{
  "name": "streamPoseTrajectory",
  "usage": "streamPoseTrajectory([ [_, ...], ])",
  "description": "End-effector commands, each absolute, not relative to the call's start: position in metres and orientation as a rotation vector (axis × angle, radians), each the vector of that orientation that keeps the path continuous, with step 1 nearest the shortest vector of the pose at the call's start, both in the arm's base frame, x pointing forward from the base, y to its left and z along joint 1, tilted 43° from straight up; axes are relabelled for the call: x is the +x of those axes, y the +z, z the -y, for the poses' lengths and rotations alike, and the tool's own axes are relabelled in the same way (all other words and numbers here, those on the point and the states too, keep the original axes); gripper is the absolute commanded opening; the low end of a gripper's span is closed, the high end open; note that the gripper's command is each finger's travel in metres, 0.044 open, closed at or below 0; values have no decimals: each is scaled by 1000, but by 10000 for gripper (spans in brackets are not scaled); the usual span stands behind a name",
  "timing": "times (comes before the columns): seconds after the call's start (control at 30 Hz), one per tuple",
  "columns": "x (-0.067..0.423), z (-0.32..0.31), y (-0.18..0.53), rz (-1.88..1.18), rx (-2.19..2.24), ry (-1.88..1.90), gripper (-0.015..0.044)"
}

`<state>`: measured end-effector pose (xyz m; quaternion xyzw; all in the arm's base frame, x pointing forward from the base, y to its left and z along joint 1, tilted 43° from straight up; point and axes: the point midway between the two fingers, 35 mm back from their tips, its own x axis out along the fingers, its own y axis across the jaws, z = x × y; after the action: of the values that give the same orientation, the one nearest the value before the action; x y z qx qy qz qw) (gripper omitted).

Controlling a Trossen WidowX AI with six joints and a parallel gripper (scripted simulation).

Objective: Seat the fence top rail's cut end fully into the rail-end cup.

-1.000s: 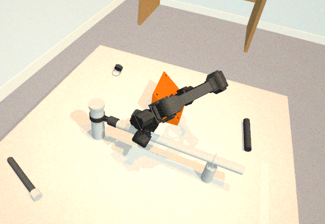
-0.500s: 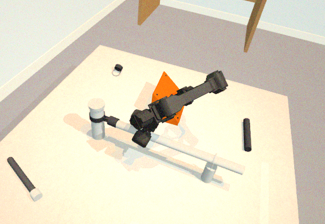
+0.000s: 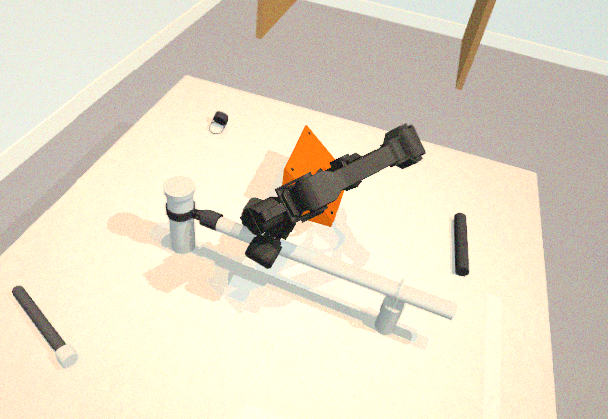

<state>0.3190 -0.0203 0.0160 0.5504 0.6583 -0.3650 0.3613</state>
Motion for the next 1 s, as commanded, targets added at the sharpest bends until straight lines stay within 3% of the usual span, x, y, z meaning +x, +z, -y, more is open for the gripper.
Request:
streamPoseTrajectory([
  [0.0, 319, 21, 16, -1695, 1418, -940, 0],
  [0.97, 319, 40, 14, -1694, 1417, -941, 0],
])
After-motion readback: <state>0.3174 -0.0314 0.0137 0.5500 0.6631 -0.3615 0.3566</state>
